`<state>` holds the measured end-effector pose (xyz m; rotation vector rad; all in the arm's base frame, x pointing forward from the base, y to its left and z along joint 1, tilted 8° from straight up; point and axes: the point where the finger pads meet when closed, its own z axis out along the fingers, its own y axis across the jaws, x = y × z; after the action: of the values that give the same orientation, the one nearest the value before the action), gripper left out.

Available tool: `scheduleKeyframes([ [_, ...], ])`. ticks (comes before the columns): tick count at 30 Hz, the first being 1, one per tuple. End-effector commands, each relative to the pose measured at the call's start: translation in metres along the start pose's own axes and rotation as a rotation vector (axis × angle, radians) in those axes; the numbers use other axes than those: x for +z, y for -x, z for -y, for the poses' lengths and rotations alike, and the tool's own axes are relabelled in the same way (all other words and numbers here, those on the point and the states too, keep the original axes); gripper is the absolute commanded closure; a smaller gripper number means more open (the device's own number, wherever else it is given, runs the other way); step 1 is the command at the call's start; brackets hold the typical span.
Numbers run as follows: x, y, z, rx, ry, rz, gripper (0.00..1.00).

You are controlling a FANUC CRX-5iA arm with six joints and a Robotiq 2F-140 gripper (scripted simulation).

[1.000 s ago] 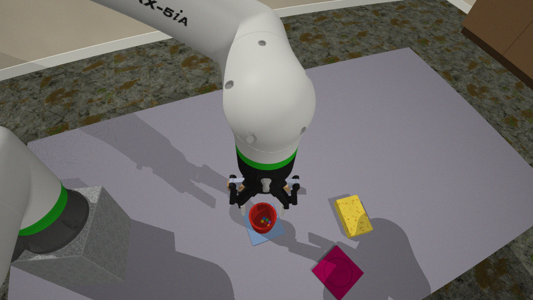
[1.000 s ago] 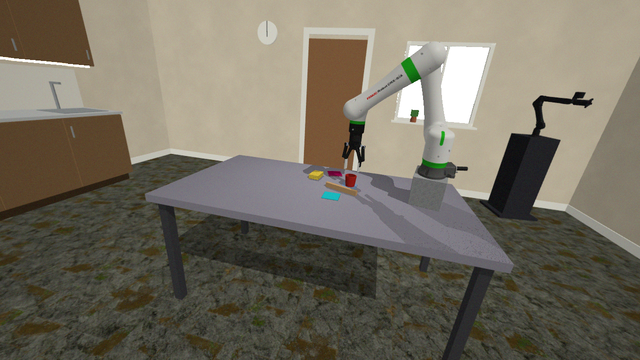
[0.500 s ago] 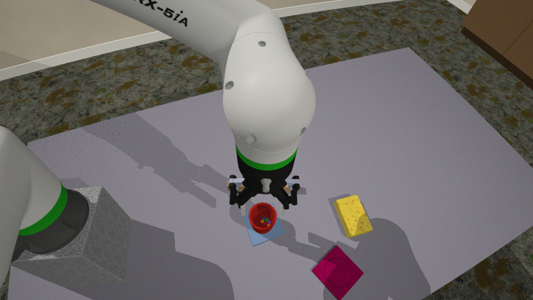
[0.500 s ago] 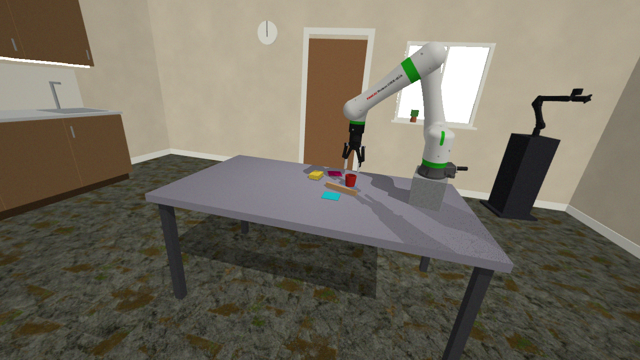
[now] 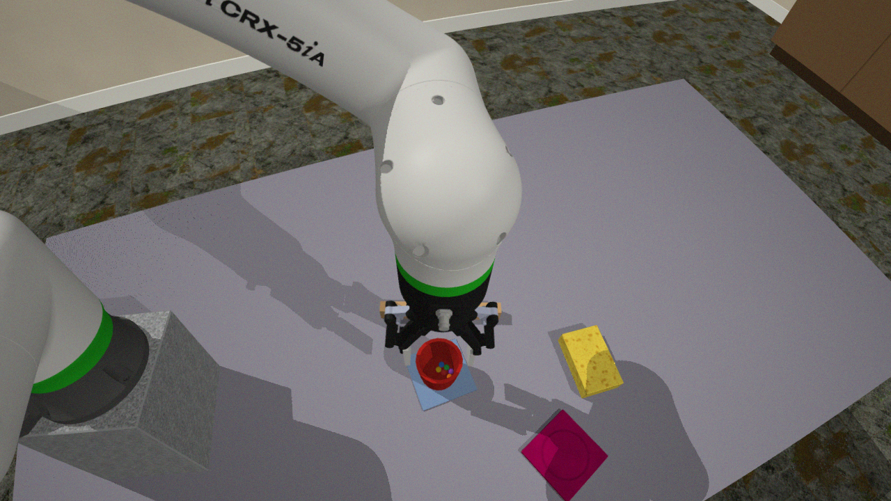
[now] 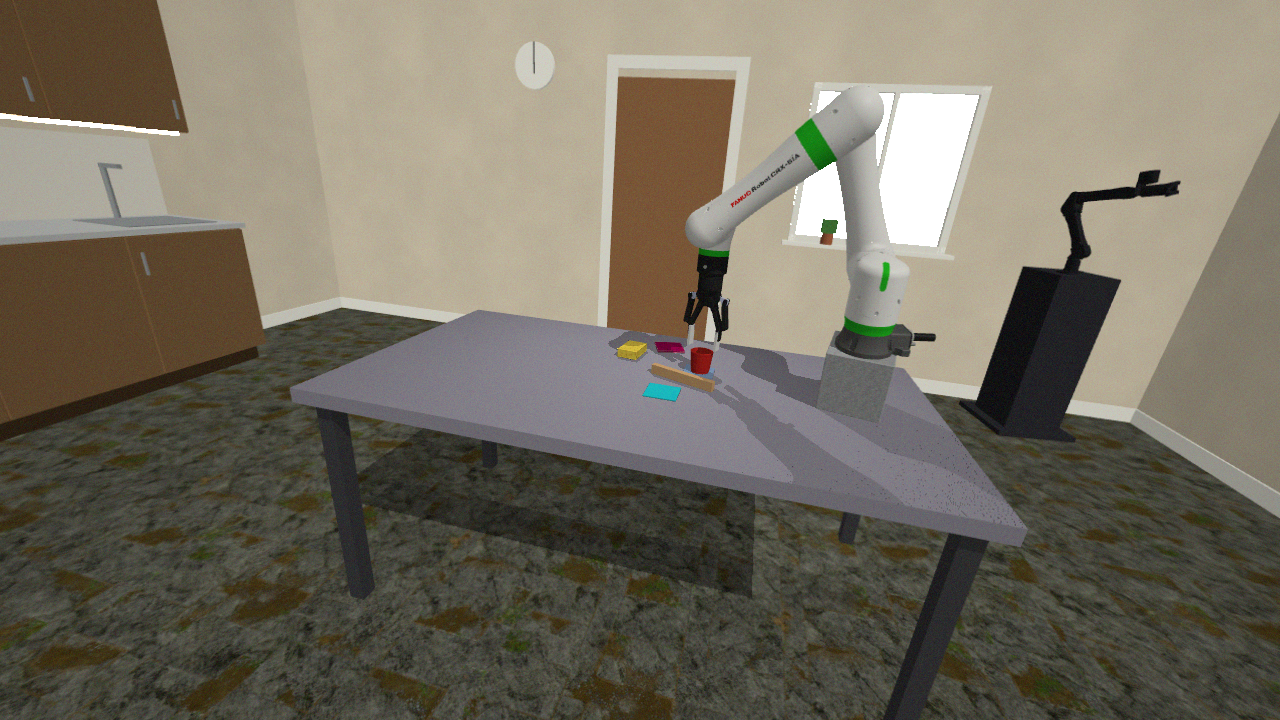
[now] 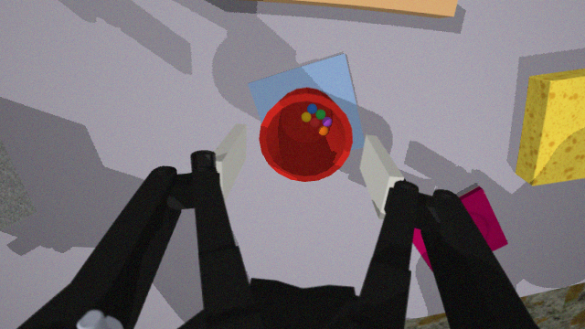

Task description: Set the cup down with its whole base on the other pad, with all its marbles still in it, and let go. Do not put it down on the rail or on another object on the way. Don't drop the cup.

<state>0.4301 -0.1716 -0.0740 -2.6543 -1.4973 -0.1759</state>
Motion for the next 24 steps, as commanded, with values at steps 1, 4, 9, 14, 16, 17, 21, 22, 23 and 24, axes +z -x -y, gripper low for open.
scheduleKeyframes([
  [1,0.014,0.000,-0.001,0.000,0.001,0.000,0.41],
  [4,0.021,0.000,-0.001,0.000,0.001,0.000,0.41],
  [9,0.036,0.000,-0.001,0.000,0.001,0.000,0.41],
  [14,0.052,0.000,-0.001,0.000,0.001,0.000,0.41],
  [16,0.058,0.000,-0.001,0.000,0.001,0.000,0.41],
  [17,0.060,0.000,-0.001,0.000,0.001,0.000,0.41],
  [21,0.067,0.000,-0.001,0.000,0.001,0.000,0.41],
  [22,0.067,0.000,-0.001,0.000,0.001,0.000,0.41],
  [23,0.068,0.000,-0.001,0.000,0.001,0.000,0.41],
  [24,0.070,0.000,-0.001,0.000,0.001,0.000,0.41],
])
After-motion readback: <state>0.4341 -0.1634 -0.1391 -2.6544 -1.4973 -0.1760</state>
